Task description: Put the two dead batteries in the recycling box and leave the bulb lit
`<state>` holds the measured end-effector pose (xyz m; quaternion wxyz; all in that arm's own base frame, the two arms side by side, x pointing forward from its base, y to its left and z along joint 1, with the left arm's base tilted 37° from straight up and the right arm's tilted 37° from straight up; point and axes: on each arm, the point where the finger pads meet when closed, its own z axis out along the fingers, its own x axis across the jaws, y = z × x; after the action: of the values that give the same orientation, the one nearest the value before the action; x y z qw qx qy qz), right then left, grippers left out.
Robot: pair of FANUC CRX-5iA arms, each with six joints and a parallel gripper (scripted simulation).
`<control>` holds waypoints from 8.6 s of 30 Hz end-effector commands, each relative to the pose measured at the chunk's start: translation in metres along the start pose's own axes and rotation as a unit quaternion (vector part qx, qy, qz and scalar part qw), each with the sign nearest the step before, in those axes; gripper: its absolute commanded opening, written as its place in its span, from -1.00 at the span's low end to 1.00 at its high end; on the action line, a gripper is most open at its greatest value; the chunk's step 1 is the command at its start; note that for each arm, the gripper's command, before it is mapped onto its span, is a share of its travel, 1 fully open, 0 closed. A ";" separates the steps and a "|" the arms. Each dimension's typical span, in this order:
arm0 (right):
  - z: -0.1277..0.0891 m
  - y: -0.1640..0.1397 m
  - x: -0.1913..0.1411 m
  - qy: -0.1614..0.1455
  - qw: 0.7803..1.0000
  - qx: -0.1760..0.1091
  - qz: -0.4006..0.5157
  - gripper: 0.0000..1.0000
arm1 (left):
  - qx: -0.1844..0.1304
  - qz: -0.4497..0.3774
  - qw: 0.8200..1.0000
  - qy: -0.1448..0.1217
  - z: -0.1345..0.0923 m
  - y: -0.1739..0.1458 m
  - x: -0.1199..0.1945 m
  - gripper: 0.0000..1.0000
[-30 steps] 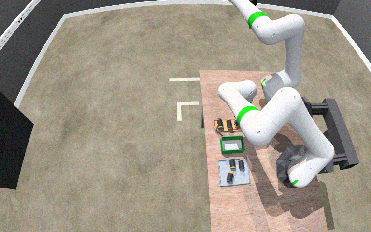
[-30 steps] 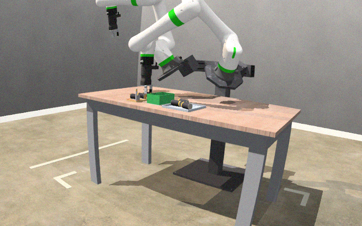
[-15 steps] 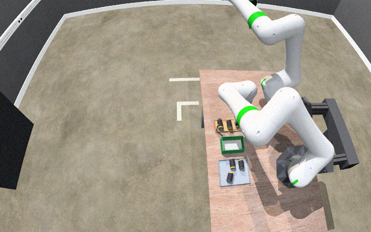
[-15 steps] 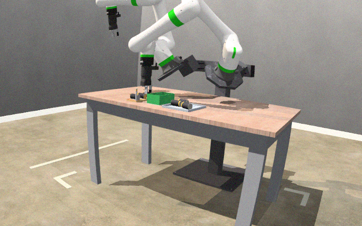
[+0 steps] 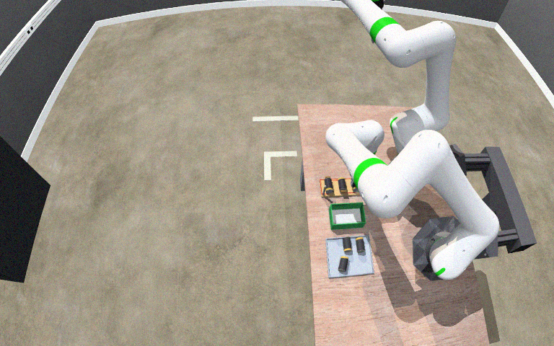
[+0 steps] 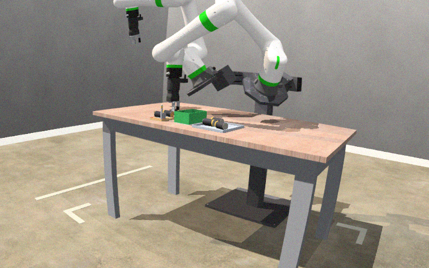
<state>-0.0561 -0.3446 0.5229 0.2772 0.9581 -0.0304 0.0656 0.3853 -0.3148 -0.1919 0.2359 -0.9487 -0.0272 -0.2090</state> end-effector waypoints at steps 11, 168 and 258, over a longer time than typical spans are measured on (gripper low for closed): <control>-0.001 0.000 0.000 0.000 1.000 -0.001 0.000 1.00 | -0.001 0.000 1.000 0.000 -0.001 0.001 0.000 0.15; -0.001 0.000 0.000 0.000 1.000 -0.001 0.000 1.00 | -0.001 0.004 1.000 0.000 -0.038 -0.392 0.028 0.15; -0.001 0.000 0.000 0.000 1.000 -0.001 0.000 1.00 | -0.001 0.004 1.000 0.000 -0.058 -0.392 0.028 0.81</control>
<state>-0.0561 -0.3446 0.5229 0.2772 0.9581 -0.0304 0.0656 0.3296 0.0059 0.0363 0.2365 -0.9488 -0.0235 -0.2080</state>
